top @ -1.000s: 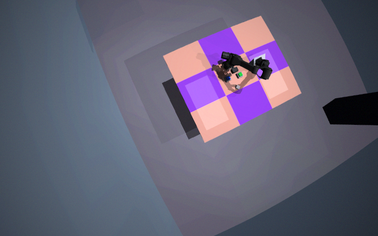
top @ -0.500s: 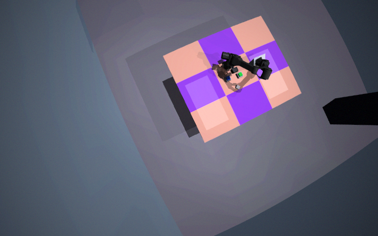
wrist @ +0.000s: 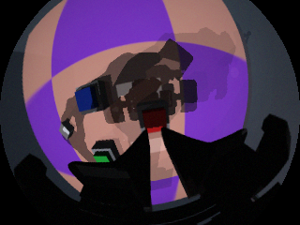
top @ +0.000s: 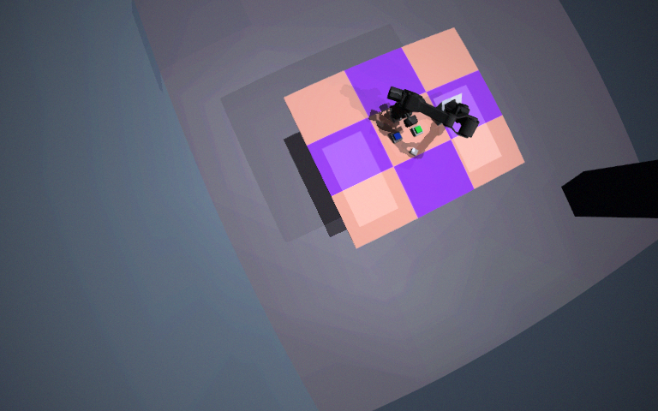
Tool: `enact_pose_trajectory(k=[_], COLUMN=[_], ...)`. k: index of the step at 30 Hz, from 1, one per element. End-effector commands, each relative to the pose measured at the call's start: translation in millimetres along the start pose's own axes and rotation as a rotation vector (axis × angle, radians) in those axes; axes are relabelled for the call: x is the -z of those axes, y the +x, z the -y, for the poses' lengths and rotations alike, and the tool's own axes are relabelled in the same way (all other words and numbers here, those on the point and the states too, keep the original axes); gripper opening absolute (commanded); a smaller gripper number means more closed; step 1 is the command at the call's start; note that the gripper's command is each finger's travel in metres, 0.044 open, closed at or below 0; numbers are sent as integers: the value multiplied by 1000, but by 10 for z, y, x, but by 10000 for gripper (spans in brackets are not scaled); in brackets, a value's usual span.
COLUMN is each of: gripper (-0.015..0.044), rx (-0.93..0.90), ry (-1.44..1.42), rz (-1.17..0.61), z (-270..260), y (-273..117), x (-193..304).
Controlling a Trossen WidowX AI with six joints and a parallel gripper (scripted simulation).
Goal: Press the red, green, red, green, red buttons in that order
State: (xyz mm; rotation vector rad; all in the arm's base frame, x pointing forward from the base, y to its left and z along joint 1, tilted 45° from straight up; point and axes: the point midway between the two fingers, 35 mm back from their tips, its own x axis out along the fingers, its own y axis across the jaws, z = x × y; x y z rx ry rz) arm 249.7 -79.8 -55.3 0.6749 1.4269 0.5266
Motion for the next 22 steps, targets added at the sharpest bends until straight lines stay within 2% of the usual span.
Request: enact_pose_trajectory(k=[1,7,11,16,22], gripper=[151,309,400,400,400], rx=[25,55,35,-5,-14], ry=[8,28,10,-11,-15], rz=[-2,4,10,4,1], z=[-212,-1161,-1927,-2694,-2818], y=[-103,-350,-478,-605,-629], x=[-109,-292,-223,77,152])
